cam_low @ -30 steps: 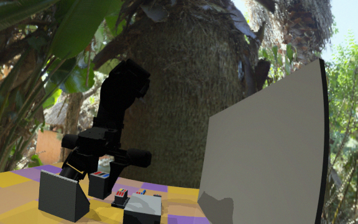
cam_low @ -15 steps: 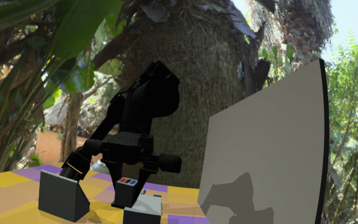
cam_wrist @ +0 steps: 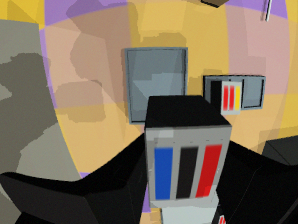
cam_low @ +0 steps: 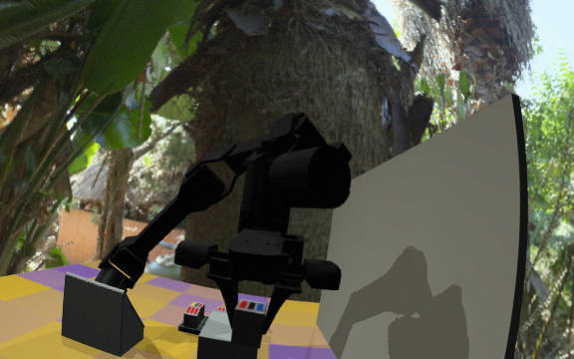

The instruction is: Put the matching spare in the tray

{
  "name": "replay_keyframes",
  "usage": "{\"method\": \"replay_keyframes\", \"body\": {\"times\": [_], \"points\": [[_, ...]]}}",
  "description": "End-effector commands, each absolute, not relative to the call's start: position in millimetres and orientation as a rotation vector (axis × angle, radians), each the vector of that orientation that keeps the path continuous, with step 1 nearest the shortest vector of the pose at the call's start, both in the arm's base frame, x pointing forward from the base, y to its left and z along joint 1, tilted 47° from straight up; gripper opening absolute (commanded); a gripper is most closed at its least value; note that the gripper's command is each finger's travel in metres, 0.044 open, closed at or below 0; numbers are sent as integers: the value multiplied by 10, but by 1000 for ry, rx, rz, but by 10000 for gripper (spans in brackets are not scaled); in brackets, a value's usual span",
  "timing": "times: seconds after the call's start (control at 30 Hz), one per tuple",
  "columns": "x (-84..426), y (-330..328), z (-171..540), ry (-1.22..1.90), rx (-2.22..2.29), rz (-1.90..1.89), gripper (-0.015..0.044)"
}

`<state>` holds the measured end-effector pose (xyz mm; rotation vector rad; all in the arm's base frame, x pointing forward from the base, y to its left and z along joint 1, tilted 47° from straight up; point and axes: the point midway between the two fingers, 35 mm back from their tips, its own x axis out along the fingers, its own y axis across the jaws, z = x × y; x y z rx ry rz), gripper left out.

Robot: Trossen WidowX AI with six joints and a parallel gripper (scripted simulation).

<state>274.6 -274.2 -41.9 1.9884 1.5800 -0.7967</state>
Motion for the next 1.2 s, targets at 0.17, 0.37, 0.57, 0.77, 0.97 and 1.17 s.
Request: {"method": "replay_keyframes", "body": {"times": [0.17, 0.37, 0.57, 0.77, 0.97, 1.17], "points": [[2837, -2745, -411, 1570, 1995, -798, 0], [2854, -2720, -447, 1569, 1995, -798, 0], [2870, -2694, -482, 1569, 1994, -798, 0], [2886, -2668, -517, 1569, 1994, -799, 0], [2901, -2641, -552, 1568, 1994, -799, 0], [2916, -2614, -587, 1568, 1994, -799, 0]]}}
